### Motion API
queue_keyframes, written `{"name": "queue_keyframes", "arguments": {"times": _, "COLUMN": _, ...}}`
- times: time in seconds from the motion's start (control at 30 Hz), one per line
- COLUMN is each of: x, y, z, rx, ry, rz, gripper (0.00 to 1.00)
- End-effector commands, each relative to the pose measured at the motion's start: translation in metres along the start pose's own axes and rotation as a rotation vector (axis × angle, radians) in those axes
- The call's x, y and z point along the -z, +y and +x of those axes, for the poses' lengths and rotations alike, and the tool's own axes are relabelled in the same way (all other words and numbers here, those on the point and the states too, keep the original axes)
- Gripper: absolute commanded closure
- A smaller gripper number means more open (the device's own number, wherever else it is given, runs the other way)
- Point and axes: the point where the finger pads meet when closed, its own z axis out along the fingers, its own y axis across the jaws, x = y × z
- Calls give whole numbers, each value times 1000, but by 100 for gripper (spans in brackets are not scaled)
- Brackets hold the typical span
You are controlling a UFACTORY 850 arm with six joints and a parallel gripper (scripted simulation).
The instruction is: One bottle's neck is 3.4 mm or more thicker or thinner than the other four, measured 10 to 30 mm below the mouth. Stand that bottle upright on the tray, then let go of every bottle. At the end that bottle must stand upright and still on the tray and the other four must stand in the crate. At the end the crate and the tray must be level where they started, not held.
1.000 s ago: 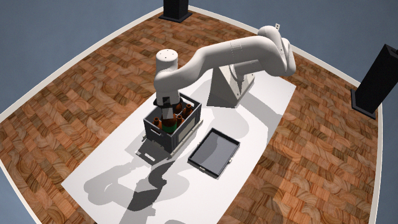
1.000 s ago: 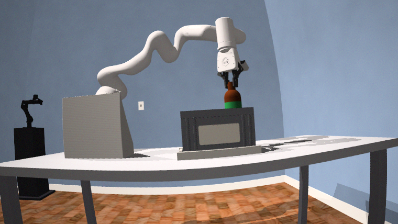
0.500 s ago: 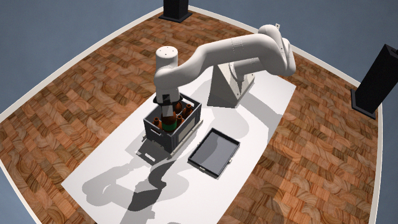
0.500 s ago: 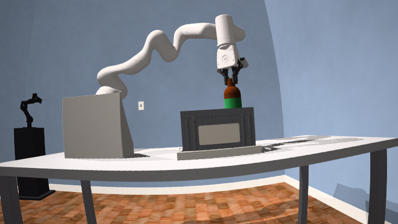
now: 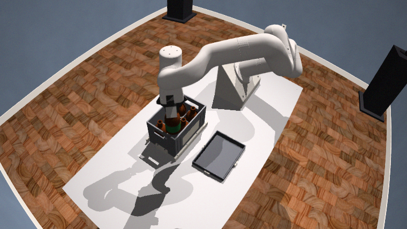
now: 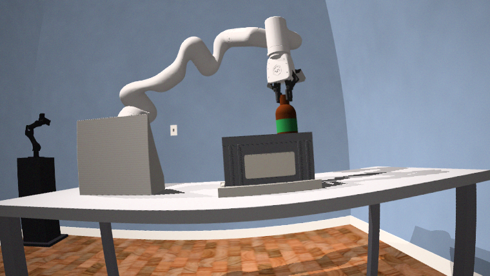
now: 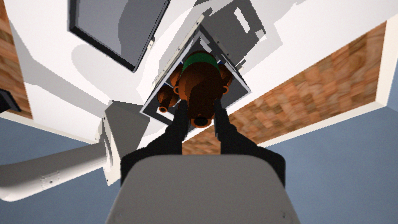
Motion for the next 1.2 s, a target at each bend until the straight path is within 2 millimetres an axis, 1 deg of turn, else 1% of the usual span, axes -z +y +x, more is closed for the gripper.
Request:
{"name": "queue_keyframes", "arguments": {"times": 0.0, "x": 2, "y": 0, "z": 0, "rx": 1, "ry": 1, "rz": -2, "gripper": 100}}
{"name": "queue_keyframes", "arguments": {"times": 0.6, "x": 2, "y": 0, "z": 0, "rx": 1, "ry": 1, "rz": -2, "gripper": 100}}
{"name": "queue_keyframes", "arguments": {"times": 1.17, "x": 17, "y": 0, "z": 0, "rx": 1, "ry": 1, "rz": -2, "gripper": 100}}
